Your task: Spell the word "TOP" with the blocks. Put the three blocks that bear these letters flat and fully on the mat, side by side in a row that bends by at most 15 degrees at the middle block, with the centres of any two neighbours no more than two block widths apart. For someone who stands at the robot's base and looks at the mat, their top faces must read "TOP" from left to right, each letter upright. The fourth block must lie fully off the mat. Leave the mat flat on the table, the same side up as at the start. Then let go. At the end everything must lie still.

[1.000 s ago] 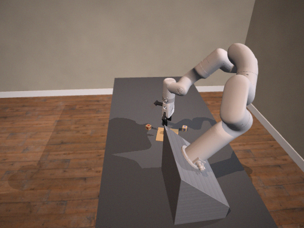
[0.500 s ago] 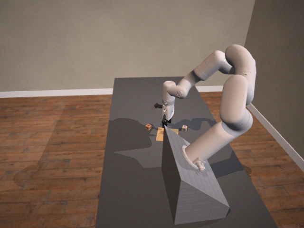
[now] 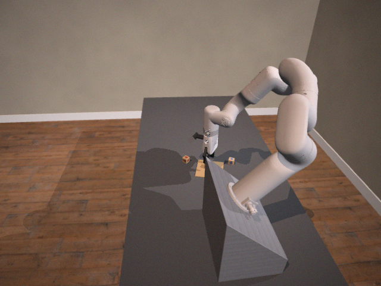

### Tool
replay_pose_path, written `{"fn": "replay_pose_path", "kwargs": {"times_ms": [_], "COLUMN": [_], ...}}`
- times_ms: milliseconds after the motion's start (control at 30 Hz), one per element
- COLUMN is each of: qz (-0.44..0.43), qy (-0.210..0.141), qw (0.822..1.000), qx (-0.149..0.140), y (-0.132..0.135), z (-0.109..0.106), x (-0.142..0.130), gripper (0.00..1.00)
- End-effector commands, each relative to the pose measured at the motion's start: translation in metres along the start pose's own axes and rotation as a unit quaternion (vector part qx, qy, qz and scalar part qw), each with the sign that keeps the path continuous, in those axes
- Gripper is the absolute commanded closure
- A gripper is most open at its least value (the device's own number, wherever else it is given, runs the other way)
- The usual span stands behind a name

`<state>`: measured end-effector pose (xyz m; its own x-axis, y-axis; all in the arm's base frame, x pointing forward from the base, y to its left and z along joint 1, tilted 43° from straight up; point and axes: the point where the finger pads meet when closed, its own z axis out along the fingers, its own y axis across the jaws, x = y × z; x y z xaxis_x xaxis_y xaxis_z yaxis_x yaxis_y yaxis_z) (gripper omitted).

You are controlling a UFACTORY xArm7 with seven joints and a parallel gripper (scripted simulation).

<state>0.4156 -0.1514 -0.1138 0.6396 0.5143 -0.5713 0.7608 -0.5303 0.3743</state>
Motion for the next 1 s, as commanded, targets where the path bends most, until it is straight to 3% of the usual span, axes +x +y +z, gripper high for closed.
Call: {"fn": "replay_pose_path", "kwargs": {"times_ms": [0,967], "qz": [0.0,0.0], "qy": [0.002,0.002], "qw": [1.0,1.0], "qx": [-0.001,-0.001], "y": [0.0007,0.0007], "z": [0.0014,0.0075], "x": [0.0021,0.0021], "gripper": [0.31,0.31]}}
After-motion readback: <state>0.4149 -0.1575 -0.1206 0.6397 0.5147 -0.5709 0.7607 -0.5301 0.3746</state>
